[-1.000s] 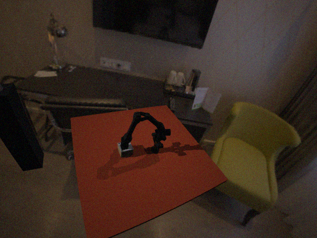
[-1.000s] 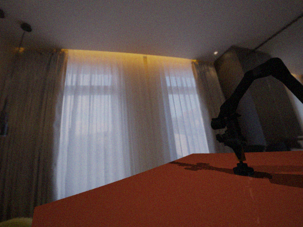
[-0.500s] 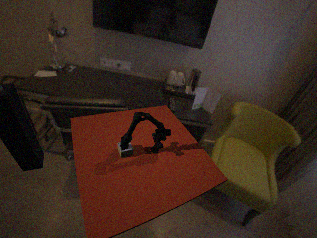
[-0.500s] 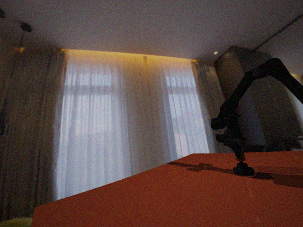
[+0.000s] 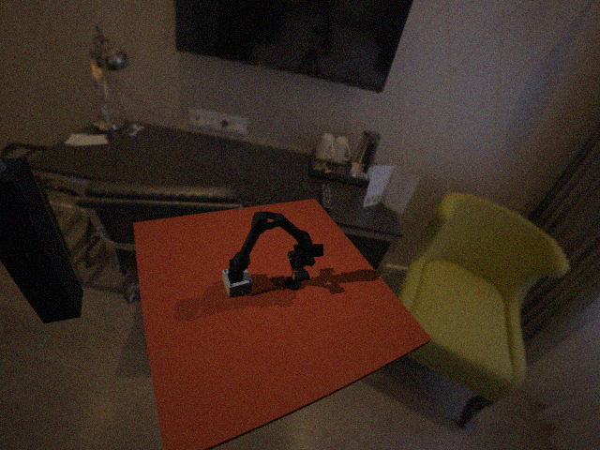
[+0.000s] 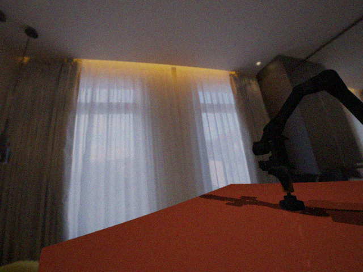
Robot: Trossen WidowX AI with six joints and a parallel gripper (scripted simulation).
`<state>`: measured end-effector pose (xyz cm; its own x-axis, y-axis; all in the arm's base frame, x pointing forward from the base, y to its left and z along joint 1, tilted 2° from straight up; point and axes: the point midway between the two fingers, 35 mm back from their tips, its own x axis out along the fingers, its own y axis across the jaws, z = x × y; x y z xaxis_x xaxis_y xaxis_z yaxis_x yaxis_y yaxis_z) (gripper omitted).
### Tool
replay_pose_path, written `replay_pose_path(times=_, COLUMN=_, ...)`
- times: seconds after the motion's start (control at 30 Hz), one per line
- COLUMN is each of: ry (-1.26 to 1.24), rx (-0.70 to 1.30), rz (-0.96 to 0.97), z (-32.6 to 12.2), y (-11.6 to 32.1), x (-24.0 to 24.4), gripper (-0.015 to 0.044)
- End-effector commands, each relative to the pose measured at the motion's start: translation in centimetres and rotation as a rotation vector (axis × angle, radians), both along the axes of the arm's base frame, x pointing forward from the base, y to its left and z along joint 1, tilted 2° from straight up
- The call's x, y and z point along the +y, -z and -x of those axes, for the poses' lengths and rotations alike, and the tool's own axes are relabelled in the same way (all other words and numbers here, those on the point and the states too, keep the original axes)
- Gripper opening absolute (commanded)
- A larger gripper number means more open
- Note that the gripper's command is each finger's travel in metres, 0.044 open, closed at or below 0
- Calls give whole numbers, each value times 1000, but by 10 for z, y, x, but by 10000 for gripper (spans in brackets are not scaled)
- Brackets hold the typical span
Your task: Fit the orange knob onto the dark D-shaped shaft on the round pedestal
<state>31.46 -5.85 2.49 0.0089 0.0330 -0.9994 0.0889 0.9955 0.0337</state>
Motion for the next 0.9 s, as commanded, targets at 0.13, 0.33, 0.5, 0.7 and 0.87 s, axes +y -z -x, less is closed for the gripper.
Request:
replay_pose_path(times=0.13, ry=-169, rx=-11, rz=7, z=2, y=-4, x=0, gripper=0)
replay_pose_path(times=0.33, ry=-211, rx=-12, rz=8, z=5, y=-2, x=0, gripper=0)
replay_pose_path(times=0.5, ry=-211, rx=-12, rz=8, z=4, y=-2, x=0, gripper=0)
replay_pose_path(times=0.7, ry=-211, rx=-13, rz=8, z=2, y=-1, x=-1, gripper=0)
replay_pose_path(times=0.87, ry=-211, rx=-13, rz=8, z=-1, y=-3, x=-1, gripper=0)
